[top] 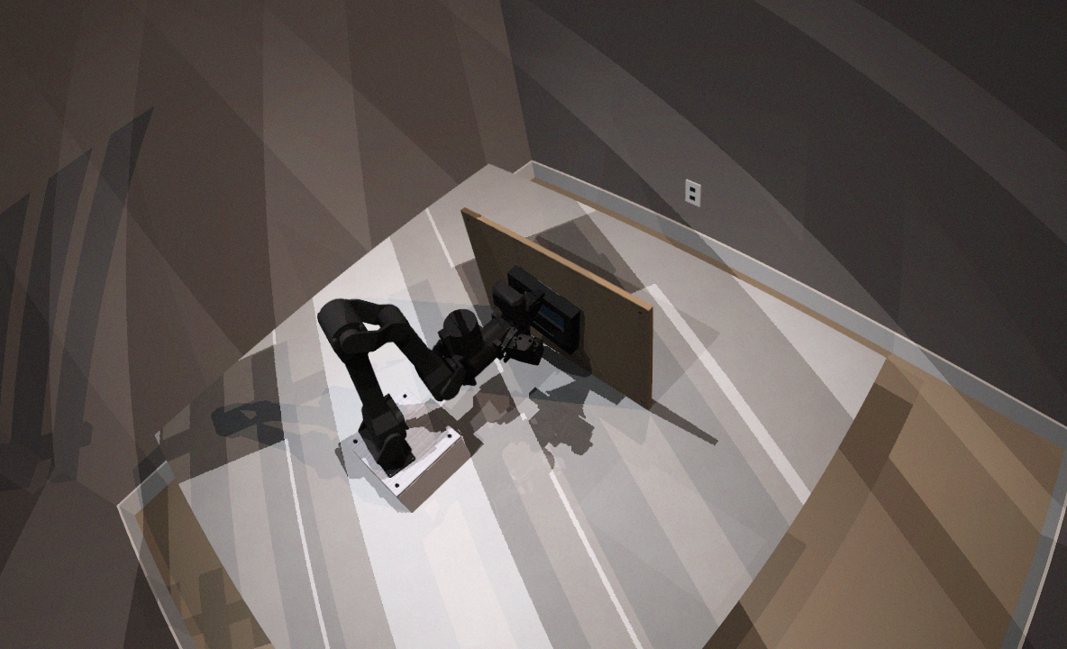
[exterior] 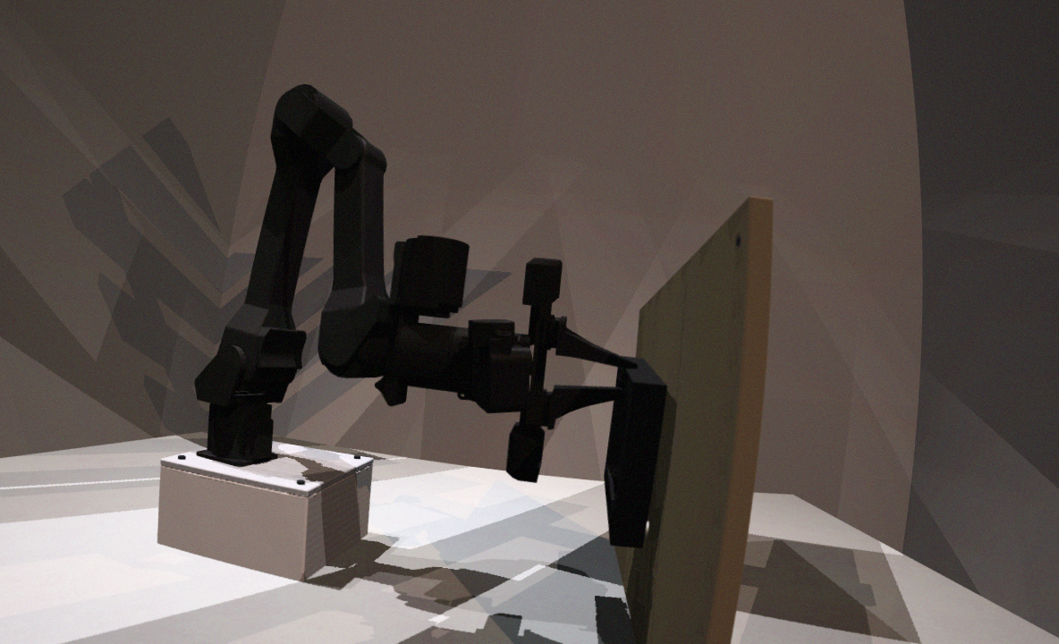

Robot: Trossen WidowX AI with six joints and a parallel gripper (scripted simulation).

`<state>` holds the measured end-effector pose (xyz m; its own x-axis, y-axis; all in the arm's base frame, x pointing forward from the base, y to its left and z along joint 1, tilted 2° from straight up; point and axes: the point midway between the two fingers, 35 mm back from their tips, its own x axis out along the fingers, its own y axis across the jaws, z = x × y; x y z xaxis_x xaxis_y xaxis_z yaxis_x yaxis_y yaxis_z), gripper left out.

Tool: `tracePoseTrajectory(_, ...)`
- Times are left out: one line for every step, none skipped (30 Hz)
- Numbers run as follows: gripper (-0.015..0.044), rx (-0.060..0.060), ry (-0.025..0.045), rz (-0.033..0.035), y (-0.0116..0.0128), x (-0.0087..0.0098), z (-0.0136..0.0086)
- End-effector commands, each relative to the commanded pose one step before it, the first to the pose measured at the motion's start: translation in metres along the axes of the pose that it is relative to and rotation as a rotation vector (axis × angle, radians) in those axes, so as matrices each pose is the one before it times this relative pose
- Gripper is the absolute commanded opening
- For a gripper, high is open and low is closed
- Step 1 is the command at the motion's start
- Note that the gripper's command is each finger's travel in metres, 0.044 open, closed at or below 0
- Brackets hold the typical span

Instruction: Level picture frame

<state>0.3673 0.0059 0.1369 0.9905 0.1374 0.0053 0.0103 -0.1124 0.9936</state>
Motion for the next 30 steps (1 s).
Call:
tracePoseTrajectory(0.0000,-0.0038,-0.00339,0.00878,0.00092,-0.00001,0.00029)
tracePoseTrajectory(0.0000,0.0000,0.00000,-0.00001,-0.00033,-0.00001,0.00000)
tracePoseTrajectory(0.0000,0.0000,0.00000,-0.00001,-0.00033,-0.00001,0.00000)
tracePoseTrajectory(0.0000,0.0000,0.00000,-0.00001,-0.00033,-0.00001,0.00000)
tracePoseTrajectory(0.0000,0.0007,0.00084,-0.00132,-0.00010,0.00000,-0.00008)
tracePoseTrajectory(0.0000,0.0018,0.00210,-0.00330,-0.00026,0.00001,-0.00021)
tracePoseTrajectory(0.0000,0.0007,0.00084,-0.00132,-0.00010,0.00000,-0.00008)
tracePoseTrajectory(0.0000,0.0000,0.00000,0.00000,0.00000,0.00000,0.00000)
tracePoseTrajectory(0.0000,0.0000,0.00000,0.00000,0.00000,0.00000,0.00000)
tracePoseTrajectory(0.0000,0.0000,0.00000,0.00000,0.00000,0.00000,0.00000)
tracePoseTrajectory(0.0000,0.0000,0.00000,0.00000,0.00000,0.00000,0.00000)
tracePoseTrajectory(0.0000,0.0000,0.00000,0.00000,0.00000,0.00000,0.00000)
tracePoseTrajectory(0.0000,0.0000,0.00000,0.00000,0.00000,0.00000,0.00000)
tracePoseTrajectory(0.0000,-0.0011,-0.00005,-0.00015,-0.00017,-0.00001,0.00000)
tracePoseTrajectory(0.0000,-0.0024,-0.00012,-0.00033,-0.00038,-0.00003,0.00001)
tracePoseTrajectory(0.0000,-0.0015,-0.00007,-0.00020,-0.00023,-0.00002,0.00000)
tracePoseTrajectory(0.0000,0.0000,0.00000,0.00000,0.00000,0.00000,0.00000)
tracePoseTrajectory(0.0000,0.0000,0.00000,0.00000,0.00000,0.00000,0.00000)
tracePoseTrajectory(0.0000,0.0000,0.00000,0.00000,0.00000,0.00000,0.00000)
tracePoseTrajectory(0.0000,0.0000,0.00000,0.00000,0.00000,0.00000,0.00000)
tracePoseTrajectory(0.0000,0.0000,0.00000,0.00000,0.00000,0.00000,0.00000)
tracePoseTrajectory(0.0000,0.0000,0.00000,0.00000,0.00000,0.00000,0.00000)
tracePoseTrajectory(0.0000,0.0000,0.00000,0.00000,0.00000,0.00000,0.00000)
tracePoseTrajectory(0.0000,-0.0116,-0.00008,-0.00004,-0.00001,0.00002,0.00000)
tracePoseTrajectory(0.0000,-0.0254,-0.00017,-0.00009,-0.00002,0.00004,0.00000)
tracePoseTrajectory(0.0000,-0.0153,-0.00010,-0.00006,-0.00001,0.00002,0.00000)
tracePoseTrajectory(0.0000,0.0000,0.00000,0.00000,0.00000,0.00000,0.00000)
tracePoseTrajectory(0.0000,0.0000,0.00000,0.00000,0.00000,0.00000,0.00000)
tracePoseTrajectory(0.0000,-0.0131,-0.00009,-0.00004,0.00003,0.00002,-0.00004)
tracePoseTrajectory(0.0000,-0.0131,-0.00009,-0.00004,0.00003,0.00002,-0.00004)
